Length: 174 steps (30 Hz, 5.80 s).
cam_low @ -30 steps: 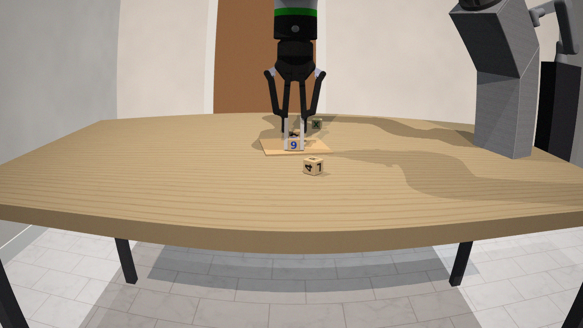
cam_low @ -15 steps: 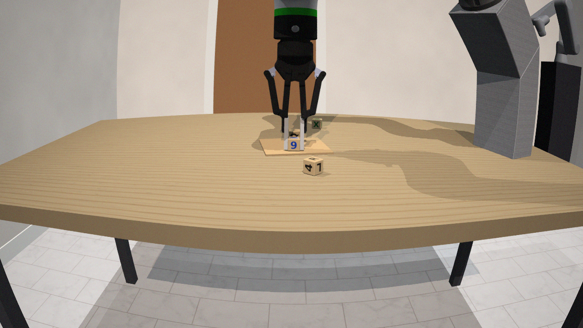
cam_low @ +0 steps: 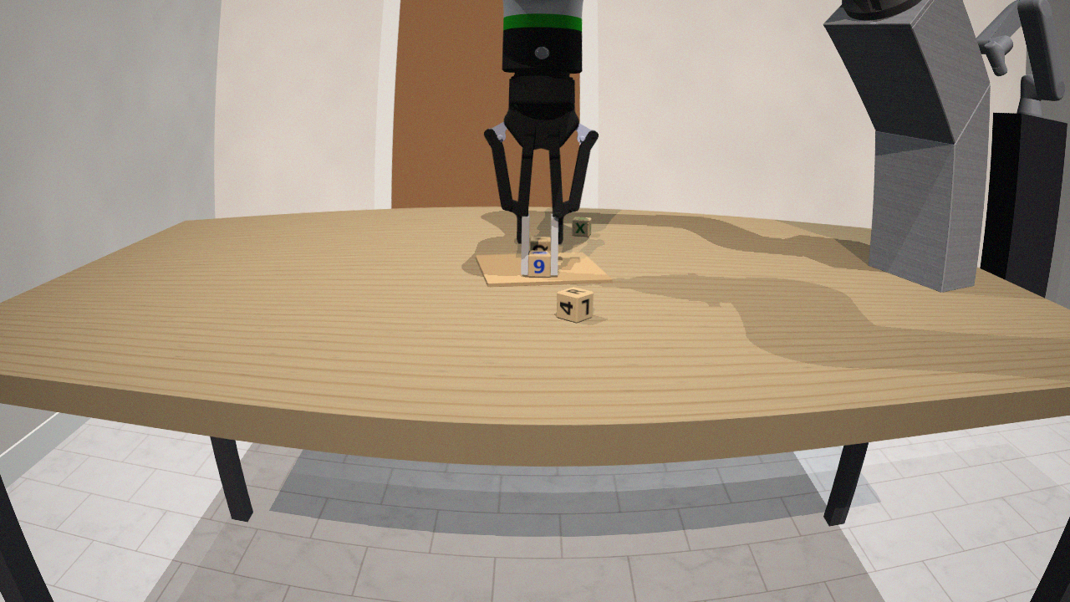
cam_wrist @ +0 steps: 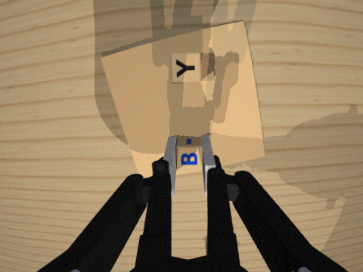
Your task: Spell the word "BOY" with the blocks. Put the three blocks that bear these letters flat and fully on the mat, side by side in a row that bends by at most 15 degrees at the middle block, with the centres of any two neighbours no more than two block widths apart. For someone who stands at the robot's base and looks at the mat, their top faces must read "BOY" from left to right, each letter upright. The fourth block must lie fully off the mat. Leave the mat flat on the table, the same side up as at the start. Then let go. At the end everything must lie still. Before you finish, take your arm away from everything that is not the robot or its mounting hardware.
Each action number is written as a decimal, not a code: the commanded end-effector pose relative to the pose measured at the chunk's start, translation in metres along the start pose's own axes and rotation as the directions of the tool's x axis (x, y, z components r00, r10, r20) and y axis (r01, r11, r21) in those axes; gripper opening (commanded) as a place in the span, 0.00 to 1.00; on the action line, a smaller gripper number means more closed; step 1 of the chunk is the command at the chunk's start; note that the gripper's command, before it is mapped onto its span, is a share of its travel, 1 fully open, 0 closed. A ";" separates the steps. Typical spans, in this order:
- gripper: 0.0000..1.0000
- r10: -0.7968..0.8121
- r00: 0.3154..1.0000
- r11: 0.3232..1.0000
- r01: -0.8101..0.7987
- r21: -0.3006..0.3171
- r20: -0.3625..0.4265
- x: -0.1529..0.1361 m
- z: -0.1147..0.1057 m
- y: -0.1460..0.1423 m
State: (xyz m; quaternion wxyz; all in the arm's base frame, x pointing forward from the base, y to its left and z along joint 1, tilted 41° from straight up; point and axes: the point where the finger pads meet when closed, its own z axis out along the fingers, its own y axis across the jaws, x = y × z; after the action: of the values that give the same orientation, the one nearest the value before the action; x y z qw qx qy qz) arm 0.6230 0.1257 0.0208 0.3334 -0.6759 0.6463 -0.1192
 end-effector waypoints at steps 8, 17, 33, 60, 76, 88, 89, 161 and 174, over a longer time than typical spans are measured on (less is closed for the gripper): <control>0.15 0.000 1.000 1.000 0.000 0.000 0.000 0.000 0.000 0.000; 0.22 0.000 1.000 1.000 0.000 0.000 0.000 0.000 0.000 0.000; 0.25 0.000 1.000 1.000 0.000 0.000 0.000 0.000 -0.002 0.000; 0.25 0.000 1.000 1.000 0.000 0.000 0.000 0.000 -0.089 0.000; 1.00 0.000 1.000 1.000 0.000 0.000 0.000 0.000 -0.090 0.000; 1.00 -0.003 1.000 1.000 0.003 0.000 -0.001 0.001 -0.090 0.000; 1.00 -0.008 1.000 1.000 0.008 -0.001 -0.002 0.002 -0.090 0.000; 1.00 -0.977 0.211 0.211 0.977 0.001 -0.001 0.259 -0.080 0.059; 0.37 -0.977 0.211 0.211 0.977 0.001 -0.001 0.259 -0.080 0.059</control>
State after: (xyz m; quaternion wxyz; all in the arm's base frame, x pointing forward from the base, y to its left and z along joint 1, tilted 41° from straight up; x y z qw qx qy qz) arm 0.5644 -0.1414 -0.0253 0.1851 -0.9317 0.0785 -0.3026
